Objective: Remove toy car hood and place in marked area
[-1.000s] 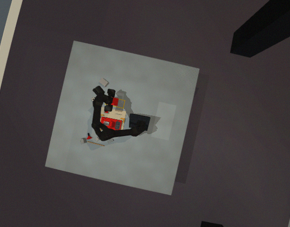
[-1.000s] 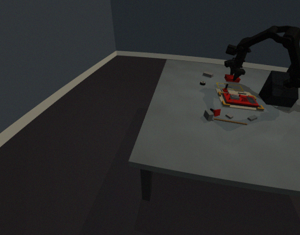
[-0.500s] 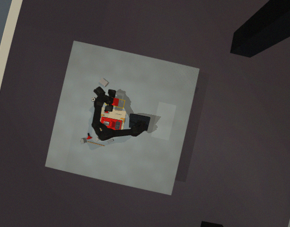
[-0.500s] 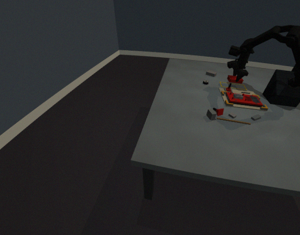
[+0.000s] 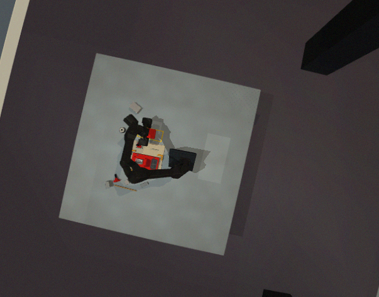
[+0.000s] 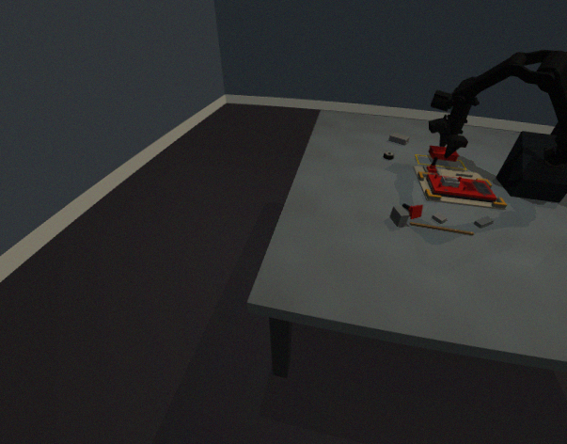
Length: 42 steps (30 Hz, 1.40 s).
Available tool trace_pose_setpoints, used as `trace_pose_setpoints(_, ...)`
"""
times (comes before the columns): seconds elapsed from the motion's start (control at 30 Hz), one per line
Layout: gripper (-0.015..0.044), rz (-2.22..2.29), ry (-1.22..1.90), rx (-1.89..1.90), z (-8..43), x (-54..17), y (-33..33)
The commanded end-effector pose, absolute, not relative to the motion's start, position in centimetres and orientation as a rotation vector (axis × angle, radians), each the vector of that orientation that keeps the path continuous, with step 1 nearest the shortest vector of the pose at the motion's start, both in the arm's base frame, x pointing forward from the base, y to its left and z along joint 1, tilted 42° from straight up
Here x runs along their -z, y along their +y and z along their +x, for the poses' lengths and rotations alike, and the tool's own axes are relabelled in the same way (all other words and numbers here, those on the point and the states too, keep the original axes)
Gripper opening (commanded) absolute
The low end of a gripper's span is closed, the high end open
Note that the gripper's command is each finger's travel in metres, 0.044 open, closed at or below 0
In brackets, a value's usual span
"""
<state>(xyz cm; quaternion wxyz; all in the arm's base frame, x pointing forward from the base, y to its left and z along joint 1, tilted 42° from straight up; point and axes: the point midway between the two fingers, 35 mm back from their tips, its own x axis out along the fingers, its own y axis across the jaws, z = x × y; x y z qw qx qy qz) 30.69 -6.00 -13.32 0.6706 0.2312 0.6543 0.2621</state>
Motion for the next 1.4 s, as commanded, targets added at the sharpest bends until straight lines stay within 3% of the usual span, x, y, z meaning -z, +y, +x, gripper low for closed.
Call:
trace_pose_setpoints(0.0,0.0000,0.532,1.478,-0.594,30.5,13.7,-5.6)
trace_pose_setpoints(1.37,0.0000,0.533,1.477,-0.595,30.5,15.0,-4.4)
